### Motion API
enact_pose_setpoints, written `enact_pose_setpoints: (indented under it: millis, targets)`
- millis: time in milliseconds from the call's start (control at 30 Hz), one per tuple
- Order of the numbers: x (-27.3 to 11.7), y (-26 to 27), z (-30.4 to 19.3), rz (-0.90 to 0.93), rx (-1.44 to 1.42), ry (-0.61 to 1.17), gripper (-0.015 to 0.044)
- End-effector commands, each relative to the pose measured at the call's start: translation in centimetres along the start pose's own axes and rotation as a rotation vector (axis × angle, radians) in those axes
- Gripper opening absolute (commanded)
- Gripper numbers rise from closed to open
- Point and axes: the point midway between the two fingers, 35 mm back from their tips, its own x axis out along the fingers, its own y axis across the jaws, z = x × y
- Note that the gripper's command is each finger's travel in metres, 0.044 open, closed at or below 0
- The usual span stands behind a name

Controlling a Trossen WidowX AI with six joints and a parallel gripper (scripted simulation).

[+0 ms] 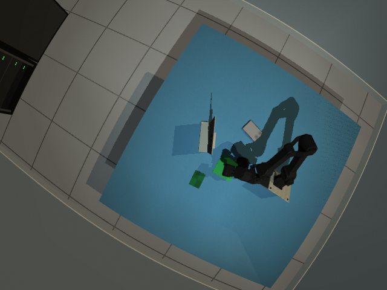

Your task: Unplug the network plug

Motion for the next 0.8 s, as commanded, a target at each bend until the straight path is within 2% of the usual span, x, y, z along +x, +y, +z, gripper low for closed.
enact_pose_setpoints:
  millis: [0,767]
  targets:
    - [0.4,-0.4,-0.1,-0.002,-0.008,0.003,0.0000]
    - [2.0,-1.8,0.2,-0.001,-0.009,0.000,0.0000]
